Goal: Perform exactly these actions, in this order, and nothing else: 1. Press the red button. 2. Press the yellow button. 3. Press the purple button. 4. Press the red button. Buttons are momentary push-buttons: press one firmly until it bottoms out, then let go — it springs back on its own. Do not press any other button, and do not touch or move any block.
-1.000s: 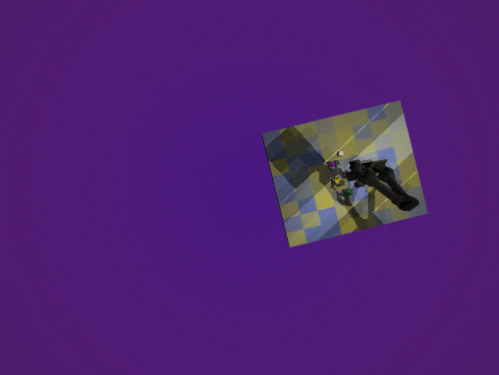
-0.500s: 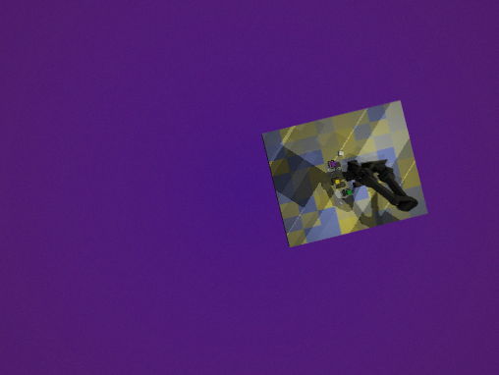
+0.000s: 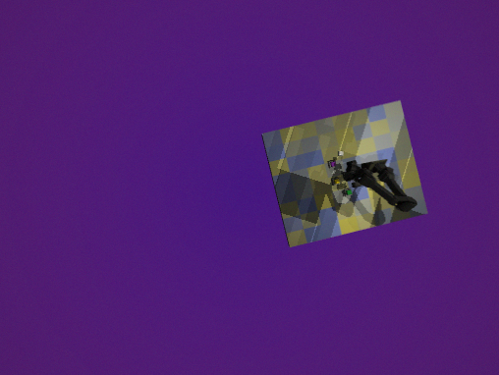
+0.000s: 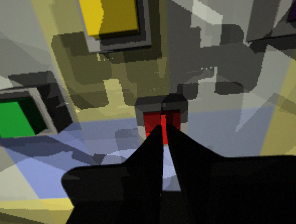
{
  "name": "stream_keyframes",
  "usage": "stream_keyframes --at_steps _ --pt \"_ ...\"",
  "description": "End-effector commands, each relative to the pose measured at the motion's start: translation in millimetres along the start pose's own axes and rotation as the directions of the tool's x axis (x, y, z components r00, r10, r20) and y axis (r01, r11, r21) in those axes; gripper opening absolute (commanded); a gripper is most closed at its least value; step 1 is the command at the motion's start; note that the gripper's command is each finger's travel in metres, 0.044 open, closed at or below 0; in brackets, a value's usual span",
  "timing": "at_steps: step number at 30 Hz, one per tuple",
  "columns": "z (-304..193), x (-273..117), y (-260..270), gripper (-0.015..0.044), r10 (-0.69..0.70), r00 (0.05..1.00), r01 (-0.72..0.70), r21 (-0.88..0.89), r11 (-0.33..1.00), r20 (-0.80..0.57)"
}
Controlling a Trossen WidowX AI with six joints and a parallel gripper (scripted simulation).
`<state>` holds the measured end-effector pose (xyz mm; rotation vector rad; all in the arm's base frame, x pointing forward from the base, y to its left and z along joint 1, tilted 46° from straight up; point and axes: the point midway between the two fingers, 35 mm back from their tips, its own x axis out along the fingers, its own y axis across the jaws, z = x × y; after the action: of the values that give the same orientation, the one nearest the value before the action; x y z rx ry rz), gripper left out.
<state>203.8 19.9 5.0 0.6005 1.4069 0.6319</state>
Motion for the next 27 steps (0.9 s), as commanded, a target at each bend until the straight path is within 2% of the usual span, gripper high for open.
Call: stream_keyframes --at_steps 1,9,13,16,19,23,27 --pt "-1 1 1 0.002 0.006 1.0 -0.006 0.007 1.0 -0.001" --pt "-1 1 1 0.002 0.006 1.0 -0.006 0.007 1.0 -0.001" --pt "-1 -30 0 0.002 0.004 1.0 -0.004 0.007 1.0 -0.001" --pt "-1 -32 0 0.002 0.005 1.0 -0.005 0.007 1.0 -0.001" --pt "15 -43 20 0.0099 -0.005 1.0 0.005 0.009 1.0 -0.002" --pt "44 -68 91 0.0204 -0.014 1.0 0.014 0.01 1.0 0.001" --pt "46 -89 164 0.0309 0.001 1.0 -0.001 0.008 1.0 0.002"
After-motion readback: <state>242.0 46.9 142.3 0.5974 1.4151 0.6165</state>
